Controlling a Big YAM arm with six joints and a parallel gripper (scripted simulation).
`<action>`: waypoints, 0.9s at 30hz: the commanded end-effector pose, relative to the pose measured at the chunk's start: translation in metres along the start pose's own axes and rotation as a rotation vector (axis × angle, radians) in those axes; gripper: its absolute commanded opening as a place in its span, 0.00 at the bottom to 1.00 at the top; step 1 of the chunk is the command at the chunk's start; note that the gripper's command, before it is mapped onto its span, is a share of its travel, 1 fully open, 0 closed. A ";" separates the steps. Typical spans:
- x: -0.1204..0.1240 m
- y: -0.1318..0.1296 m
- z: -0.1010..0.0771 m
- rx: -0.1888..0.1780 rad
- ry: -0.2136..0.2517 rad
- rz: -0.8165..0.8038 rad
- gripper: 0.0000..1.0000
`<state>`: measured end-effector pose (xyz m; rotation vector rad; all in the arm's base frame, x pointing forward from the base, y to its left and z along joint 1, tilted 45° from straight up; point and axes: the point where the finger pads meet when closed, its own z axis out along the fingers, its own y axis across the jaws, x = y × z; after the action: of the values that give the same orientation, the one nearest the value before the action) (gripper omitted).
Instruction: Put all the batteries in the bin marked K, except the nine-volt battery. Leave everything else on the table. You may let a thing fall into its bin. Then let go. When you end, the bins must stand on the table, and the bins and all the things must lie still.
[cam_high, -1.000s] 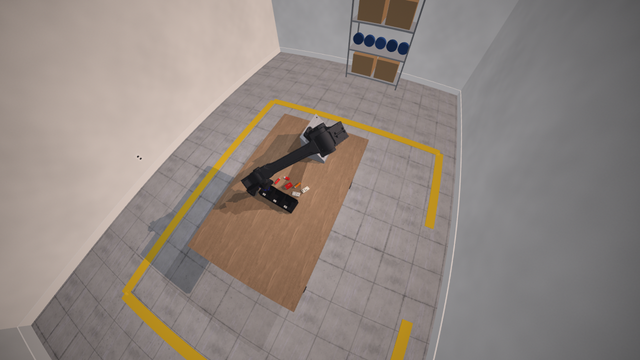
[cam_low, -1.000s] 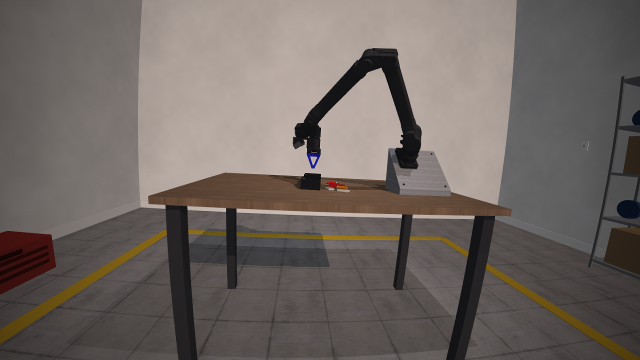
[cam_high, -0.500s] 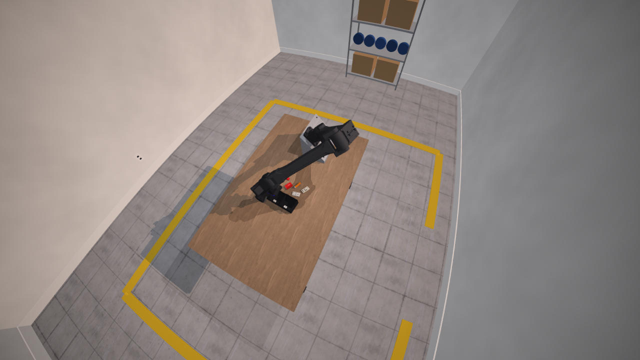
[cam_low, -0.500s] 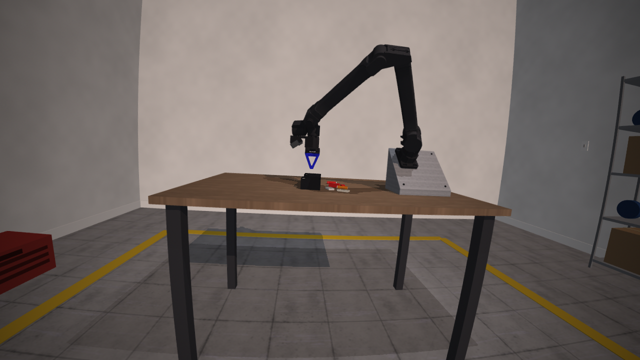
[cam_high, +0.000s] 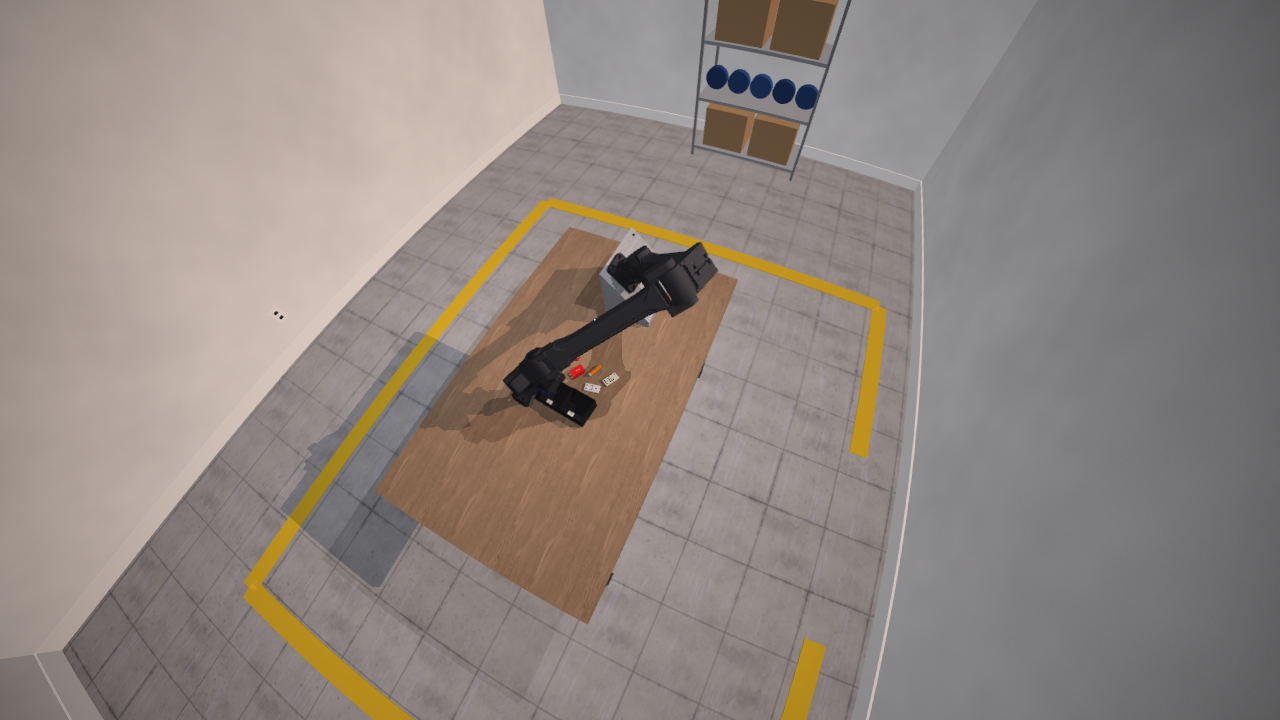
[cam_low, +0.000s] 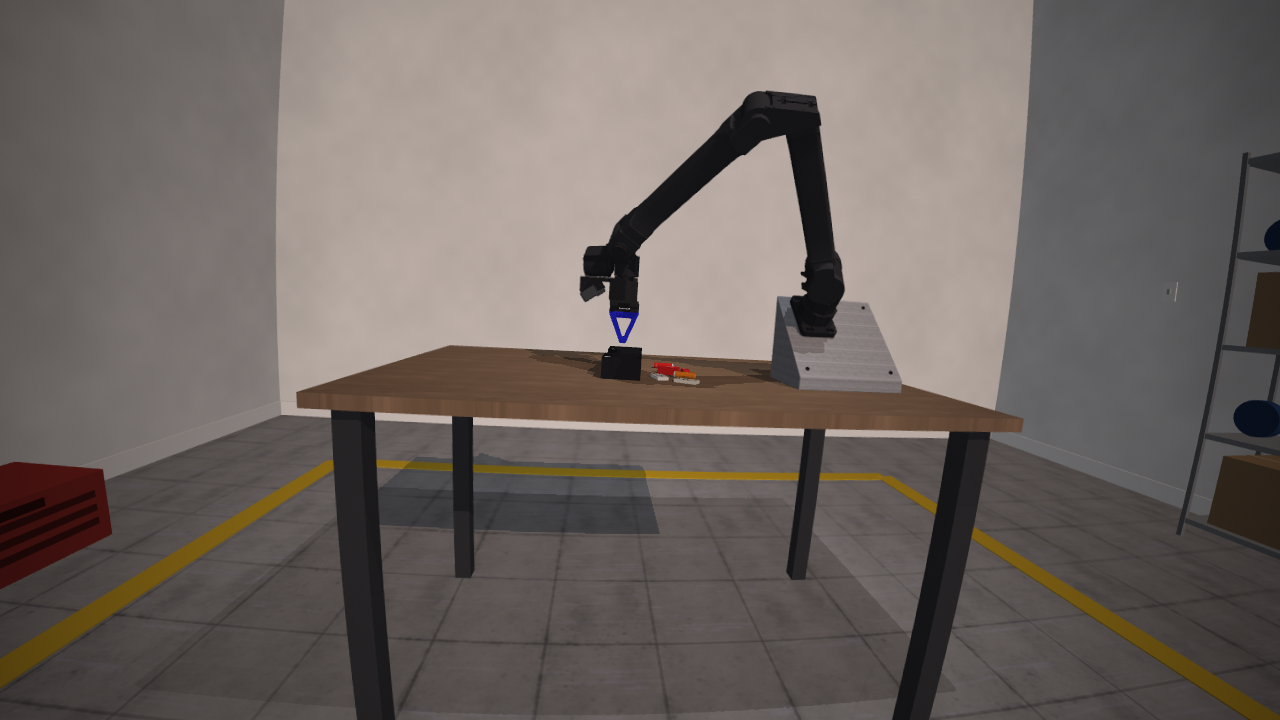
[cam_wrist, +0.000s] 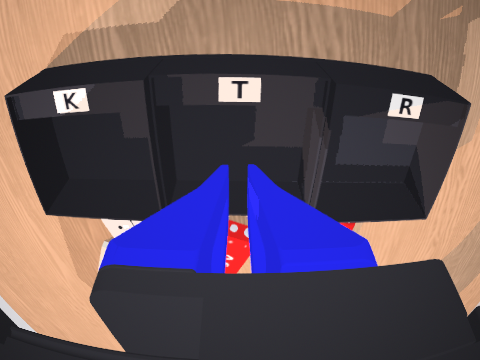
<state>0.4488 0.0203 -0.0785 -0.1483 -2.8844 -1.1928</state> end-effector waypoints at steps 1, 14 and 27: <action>0.003 0.001 0.014 -0.004 0.006 0.017 0.08; 0.004 0.001 0.043 -0.003 0.007 0.017 0.08; -0.007 0.002 0.041 0.000 -0.022 0.005 0.08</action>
<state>0.4452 0.0577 -0.1143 -0.1492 -2.8741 -1.1904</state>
